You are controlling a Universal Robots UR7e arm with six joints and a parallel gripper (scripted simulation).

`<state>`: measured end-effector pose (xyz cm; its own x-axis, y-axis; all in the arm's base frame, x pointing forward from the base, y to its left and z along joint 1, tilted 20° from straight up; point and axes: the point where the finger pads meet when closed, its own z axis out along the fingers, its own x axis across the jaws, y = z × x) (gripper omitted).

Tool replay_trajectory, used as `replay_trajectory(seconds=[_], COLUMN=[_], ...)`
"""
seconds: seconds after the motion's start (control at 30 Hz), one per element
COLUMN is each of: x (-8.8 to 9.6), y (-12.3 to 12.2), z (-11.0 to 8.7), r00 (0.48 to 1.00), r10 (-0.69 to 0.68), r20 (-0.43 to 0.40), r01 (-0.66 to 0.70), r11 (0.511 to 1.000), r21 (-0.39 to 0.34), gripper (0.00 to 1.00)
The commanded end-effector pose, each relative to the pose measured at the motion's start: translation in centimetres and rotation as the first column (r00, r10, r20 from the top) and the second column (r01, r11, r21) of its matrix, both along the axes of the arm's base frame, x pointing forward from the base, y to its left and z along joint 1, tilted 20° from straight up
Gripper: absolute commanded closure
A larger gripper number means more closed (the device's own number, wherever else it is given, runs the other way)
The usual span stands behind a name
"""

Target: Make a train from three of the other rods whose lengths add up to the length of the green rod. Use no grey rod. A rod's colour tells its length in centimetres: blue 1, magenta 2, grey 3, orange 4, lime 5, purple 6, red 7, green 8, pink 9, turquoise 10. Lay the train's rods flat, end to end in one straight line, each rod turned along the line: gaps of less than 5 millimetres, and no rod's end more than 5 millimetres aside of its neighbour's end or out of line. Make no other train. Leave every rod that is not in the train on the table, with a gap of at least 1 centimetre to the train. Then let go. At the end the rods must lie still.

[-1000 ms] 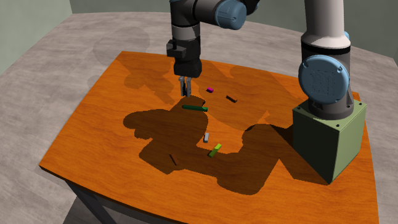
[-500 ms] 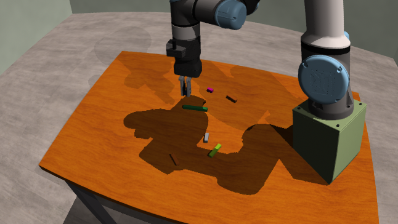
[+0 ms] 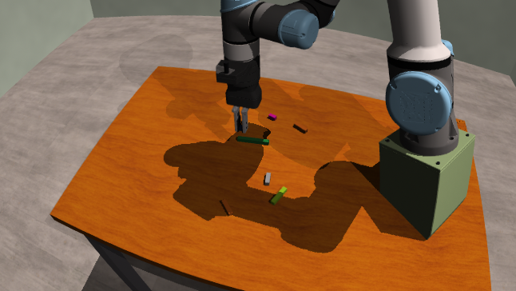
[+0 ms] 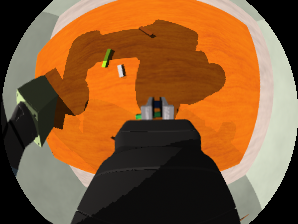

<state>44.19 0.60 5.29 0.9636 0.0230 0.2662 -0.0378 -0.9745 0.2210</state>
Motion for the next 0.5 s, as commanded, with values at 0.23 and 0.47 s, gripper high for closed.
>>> replay_trajectory(seconds=[0.23,0.47], x=[1.1,1.6], y=[-0.9,-1.2], z=[-4.1,-5.7], r00=[1.000,1.000], r10=[0.000,0.000], r20=[0.000,0.000], r01=[0.000,0.000], r11=[1.000,1.000], r21=[0.000,0.000], gripper=[0.76,0.76])
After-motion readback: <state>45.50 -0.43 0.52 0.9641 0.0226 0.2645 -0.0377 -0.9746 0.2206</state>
